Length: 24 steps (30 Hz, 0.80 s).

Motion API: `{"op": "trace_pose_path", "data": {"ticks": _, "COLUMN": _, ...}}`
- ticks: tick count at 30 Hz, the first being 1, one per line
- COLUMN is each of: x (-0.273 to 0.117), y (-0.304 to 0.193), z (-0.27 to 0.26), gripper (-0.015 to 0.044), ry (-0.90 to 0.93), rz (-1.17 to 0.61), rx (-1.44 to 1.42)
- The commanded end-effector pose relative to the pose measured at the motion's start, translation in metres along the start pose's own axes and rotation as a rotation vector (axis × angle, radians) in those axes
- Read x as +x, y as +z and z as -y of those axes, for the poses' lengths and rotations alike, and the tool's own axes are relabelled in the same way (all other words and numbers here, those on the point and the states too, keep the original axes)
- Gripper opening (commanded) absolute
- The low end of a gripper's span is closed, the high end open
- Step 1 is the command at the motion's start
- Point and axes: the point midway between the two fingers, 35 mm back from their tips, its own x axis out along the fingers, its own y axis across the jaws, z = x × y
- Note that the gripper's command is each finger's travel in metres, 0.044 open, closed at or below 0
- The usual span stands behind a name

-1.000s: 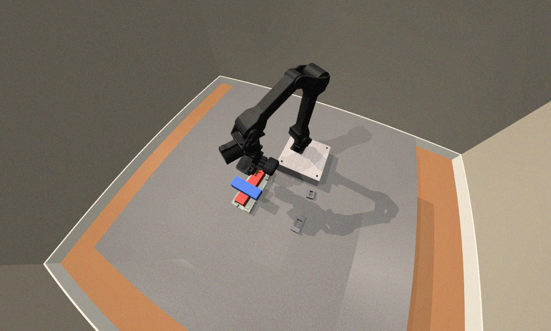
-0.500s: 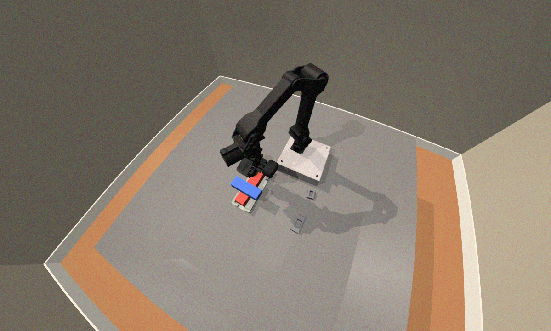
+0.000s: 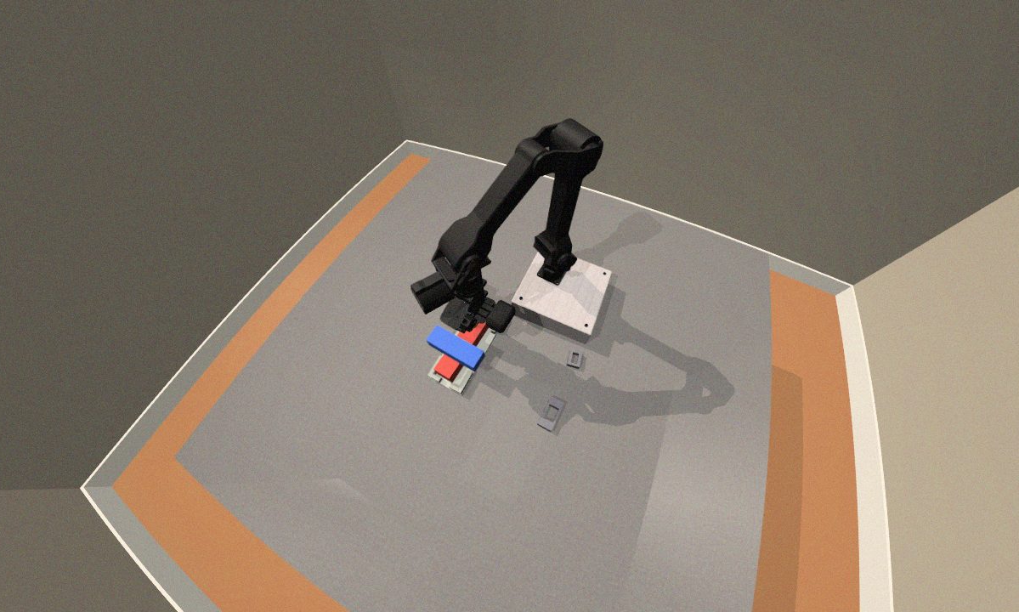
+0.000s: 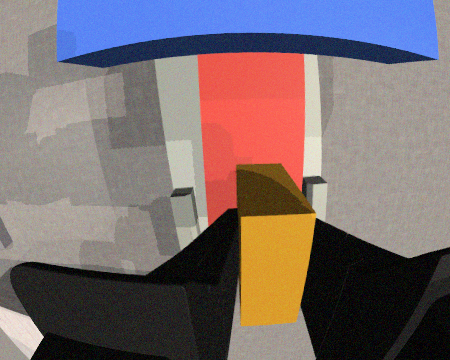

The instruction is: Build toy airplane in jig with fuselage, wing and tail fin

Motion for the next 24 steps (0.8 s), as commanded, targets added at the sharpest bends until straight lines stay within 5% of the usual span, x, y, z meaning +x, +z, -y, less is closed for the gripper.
{"op": "trace_pose_path", "data": {"ticks": 1, "x": 0.0028, "y": -0.0012, "z": -0.0002, "gripper": 0.0067, "ry": 0.0, "rz": -0.006, "rx": -0.005}}
{"op": "trace_pose_path", "data": {"ticks": 11, "x": 0.0005, "y": -0.0001, "z": 0.0, "gripper": 0.0, "ry": 0.0, "rz": -0.001, "rx": 0.0}}
{"op": "trace_pose_path", "data": {"ticks": 21, "x": 0.0005, "y": -0.0001, "z": 0.0, "gripper": 0.026, "ry": 0.0, "rz": -0.001, "rx": 0.0}}
{"op": "trace_pose_path", "data": {"ticks": 24, "x": 0.0005, "y": -0.0001, "z": 0.0, "gripper": 0.026, "ry": 0.0, "rz": -0.001, "rx": 0.0}}
